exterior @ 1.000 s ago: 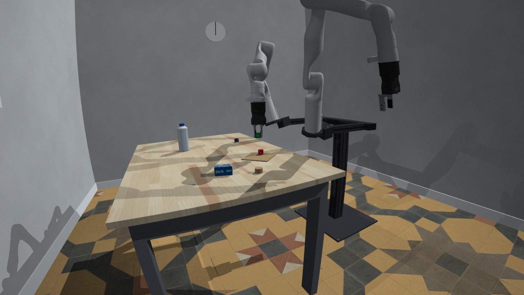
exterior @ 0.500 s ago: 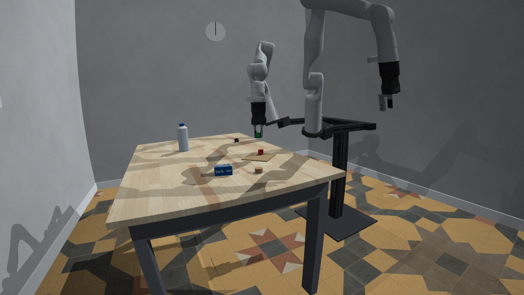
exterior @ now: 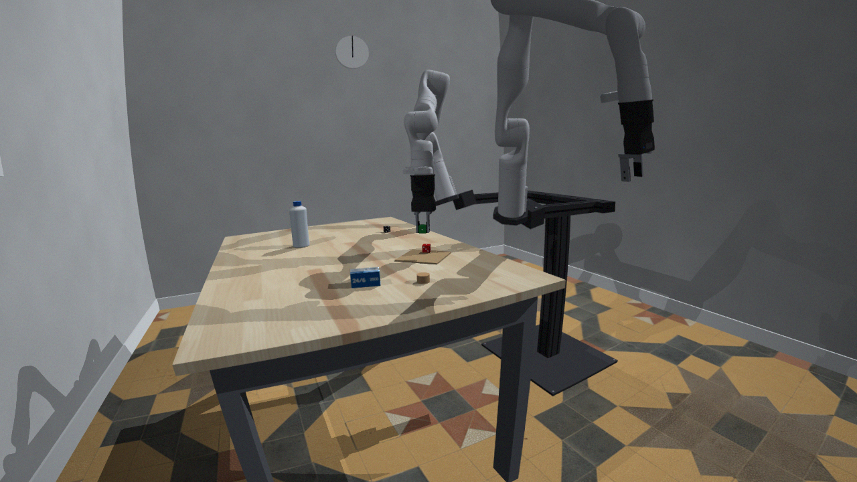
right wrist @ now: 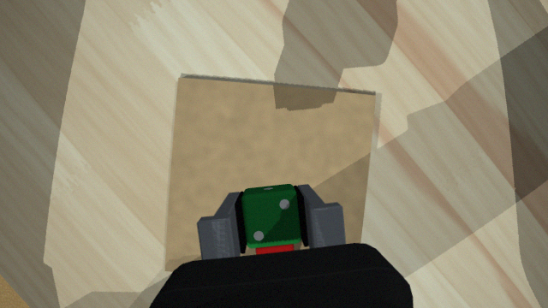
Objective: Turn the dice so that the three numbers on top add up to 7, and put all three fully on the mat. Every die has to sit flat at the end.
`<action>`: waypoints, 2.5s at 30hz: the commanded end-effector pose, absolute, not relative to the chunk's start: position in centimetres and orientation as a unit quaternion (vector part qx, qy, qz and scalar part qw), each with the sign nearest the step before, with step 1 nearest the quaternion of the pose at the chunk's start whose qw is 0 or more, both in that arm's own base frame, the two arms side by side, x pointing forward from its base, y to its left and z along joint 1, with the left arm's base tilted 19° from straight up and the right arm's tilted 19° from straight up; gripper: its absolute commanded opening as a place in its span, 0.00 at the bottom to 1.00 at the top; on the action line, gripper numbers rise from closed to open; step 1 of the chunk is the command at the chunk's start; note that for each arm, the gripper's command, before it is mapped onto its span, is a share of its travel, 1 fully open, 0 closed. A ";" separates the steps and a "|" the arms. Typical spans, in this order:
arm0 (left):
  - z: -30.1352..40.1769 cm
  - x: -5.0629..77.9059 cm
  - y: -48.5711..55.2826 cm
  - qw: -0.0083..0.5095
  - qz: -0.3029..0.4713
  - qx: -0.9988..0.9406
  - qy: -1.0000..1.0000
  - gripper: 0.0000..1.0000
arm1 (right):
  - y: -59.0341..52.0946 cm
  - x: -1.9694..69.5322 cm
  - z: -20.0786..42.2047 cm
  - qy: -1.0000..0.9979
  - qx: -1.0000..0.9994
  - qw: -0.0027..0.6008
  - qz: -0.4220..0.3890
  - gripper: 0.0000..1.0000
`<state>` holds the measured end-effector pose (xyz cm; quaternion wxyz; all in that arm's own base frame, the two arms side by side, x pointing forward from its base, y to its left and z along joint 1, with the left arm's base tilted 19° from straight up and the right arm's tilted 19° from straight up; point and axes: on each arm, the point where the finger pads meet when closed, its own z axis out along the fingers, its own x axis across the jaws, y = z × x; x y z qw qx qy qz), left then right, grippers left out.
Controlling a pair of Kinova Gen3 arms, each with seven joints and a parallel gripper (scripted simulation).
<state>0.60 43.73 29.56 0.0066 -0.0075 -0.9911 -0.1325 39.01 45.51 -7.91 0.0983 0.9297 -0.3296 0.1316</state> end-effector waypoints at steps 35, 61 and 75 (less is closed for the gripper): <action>29.6 0.6 43.7 0.006 -0.133 -0.007 -0.991 1.00 | 43.9 40.4 -14.5 -0.329 0.930 0.097 0.132 0.49; 29.6 0.6 43.7 0.006 -0.133 -0.007 -0.991 1.00 | 43.9 40.4 -14.5 -0.329 0.930 0.097 0.132 0.49; 29.6 0.6 43.7 0.006 -0.133 -0.007 -0.991 1.00 | 43.9 40.4 -14.5 -0.329 0.930 0.097 0.132 0.49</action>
